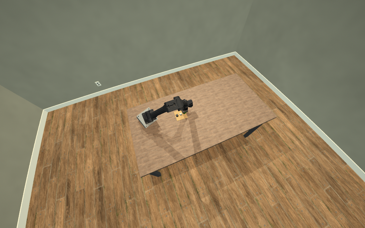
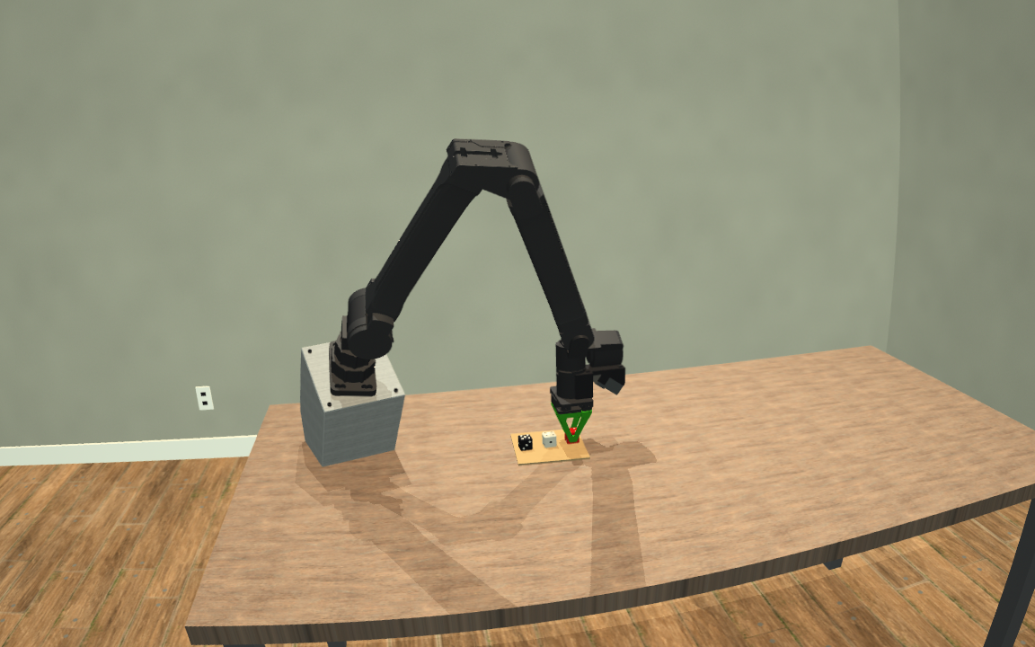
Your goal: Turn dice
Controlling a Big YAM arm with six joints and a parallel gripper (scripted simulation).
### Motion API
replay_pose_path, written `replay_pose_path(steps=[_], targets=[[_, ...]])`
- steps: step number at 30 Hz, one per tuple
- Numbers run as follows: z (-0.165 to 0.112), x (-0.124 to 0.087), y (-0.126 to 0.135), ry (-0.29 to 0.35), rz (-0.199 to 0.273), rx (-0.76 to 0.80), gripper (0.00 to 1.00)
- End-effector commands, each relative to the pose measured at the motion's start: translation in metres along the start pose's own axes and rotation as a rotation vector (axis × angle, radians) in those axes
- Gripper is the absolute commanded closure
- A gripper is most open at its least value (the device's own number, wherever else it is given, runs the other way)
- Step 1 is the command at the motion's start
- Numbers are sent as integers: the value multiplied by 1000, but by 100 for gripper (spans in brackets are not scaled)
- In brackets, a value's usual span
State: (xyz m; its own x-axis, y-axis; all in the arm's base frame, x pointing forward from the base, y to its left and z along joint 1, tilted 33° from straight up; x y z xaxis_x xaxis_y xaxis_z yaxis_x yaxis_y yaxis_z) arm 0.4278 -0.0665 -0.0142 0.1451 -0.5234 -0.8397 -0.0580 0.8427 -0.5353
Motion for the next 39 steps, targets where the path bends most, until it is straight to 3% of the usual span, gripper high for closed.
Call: replay_pose_path(steps=[1, 39], targets=[[10, 1, -8, -19, -2, 12, 80], [11, 5, -6, -18, -2, 11, 80]])
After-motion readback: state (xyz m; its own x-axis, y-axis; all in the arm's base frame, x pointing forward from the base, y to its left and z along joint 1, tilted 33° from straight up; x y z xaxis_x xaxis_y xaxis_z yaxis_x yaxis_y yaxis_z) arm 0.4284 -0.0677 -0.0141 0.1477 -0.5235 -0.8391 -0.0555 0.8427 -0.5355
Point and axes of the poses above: the point where the finger pads meet when closed, its own x axis out along the fingers, its own y axis across the jaws, z = x × y, the point moved 7 cm from there along -x, back along the fingers, and after that the axes turned 10 degrees about -x, right-handed, at the moved point
